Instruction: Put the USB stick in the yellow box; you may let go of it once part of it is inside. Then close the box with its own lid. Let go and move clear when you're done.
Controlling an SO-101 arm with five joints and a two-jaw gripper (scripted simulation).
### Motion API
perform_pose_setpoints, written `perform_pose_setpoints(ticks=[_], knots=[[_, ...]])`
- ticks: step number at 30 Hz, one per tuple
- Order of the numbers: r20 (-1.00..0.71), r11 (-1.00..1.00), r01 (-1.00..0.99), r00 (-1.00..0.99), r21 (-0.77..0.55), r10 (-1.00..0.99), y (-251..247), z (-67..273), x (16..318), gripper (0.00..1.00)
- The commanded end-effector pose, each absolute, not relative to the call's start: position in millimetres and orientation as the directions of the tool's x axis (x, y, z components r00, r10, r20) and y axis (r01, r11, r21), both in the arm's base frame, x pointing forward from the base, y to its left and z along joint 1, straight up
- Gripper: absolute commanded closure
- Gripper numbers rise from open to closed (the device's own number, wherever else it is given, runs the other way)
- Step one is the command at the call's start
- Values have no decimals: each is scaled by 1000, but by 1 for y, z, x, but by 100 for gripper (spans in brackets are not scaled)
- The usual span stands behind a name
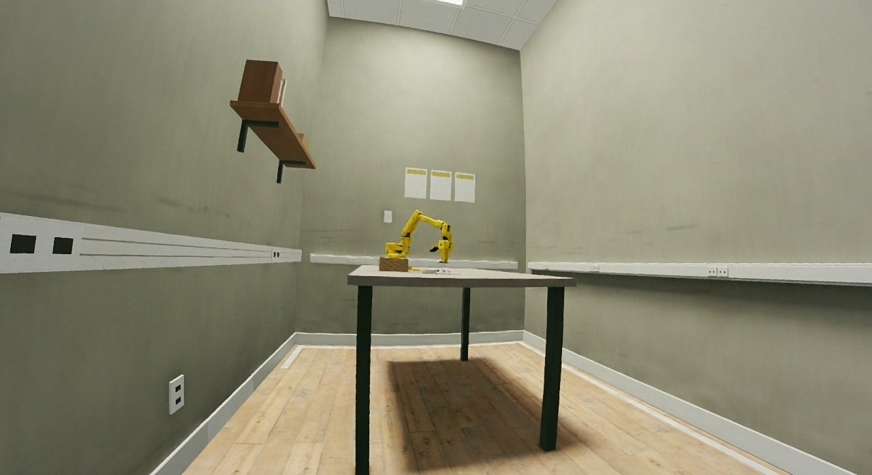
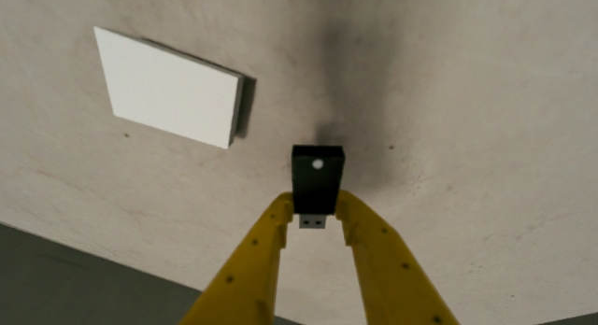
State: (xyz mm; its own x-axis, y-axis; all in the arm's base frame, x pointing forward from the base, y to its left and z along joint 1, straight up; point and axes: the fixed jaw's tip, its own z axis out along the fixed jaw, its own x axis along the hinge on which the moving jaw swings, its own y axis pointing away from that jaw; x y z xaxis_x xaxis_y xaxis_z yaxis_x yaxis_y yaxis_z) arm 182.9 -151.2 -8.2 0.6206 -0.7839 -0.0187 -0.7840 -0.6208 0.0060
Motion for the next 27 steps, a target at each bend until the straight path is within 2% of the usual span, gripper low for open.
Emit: perform_pose_setpoints(ticks=[1, 27], knots=[[3, -618, -786, 618, -1, -786, -152, -2, 186, 92], [3, -618, -786, 618, -1, -786, -155, 9, 189, 92]])
